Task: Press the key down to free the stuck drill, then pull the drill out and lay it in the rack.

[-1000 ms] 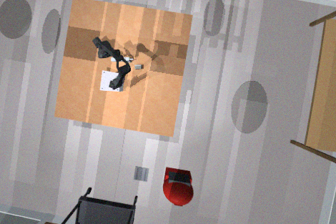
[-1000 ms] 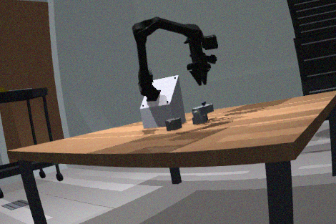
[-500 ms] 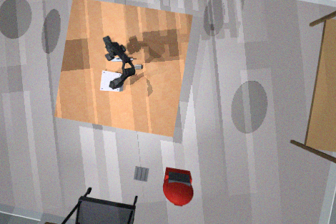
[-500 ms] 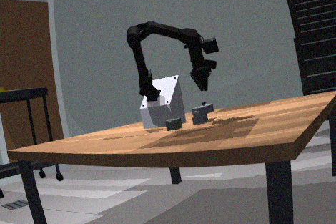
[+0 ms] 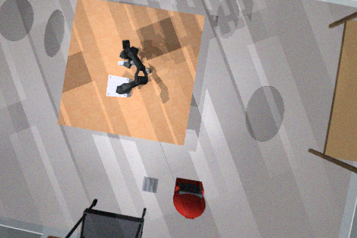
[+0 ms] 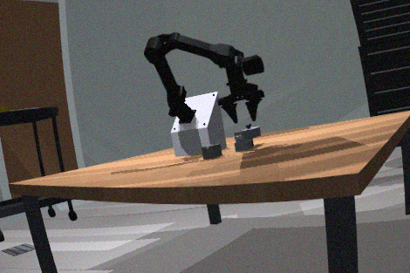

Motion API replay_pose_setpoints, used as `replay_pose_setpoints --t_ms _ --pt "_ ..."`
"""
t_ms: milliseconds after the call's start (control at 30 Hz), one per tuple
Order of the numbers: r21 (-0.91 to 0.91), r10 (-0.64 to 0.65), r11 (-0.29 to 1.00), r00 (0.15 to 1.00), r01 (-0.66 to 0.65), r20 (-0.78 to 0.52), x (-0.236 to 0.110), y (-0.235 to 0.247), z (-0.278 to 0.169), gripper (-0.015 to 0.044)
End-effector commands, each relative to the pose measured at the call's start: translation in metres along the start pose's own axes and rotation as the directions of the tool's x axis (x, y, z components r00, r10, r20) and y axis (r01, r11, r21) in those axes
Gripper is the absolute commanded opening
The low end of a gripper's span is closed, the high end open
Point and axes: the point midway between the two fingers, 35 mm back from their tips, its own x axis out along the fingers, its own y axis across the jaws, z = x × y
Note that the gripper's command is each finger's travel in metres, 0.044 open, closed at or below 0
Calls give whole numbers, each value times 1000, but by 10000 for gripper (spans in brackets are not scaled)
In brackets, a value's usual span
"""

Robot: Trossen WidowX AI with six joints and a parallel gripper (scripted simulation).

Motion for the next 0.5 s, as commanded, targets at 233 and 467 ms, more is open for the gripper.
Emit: replay_pose_setpoints --t_ms 233,467 --pt "-448 -11 894 998 -20 -66 26 -11 -66 440" --pt "-448 -11 894 998 -20 -66 26 -11 -66 440"
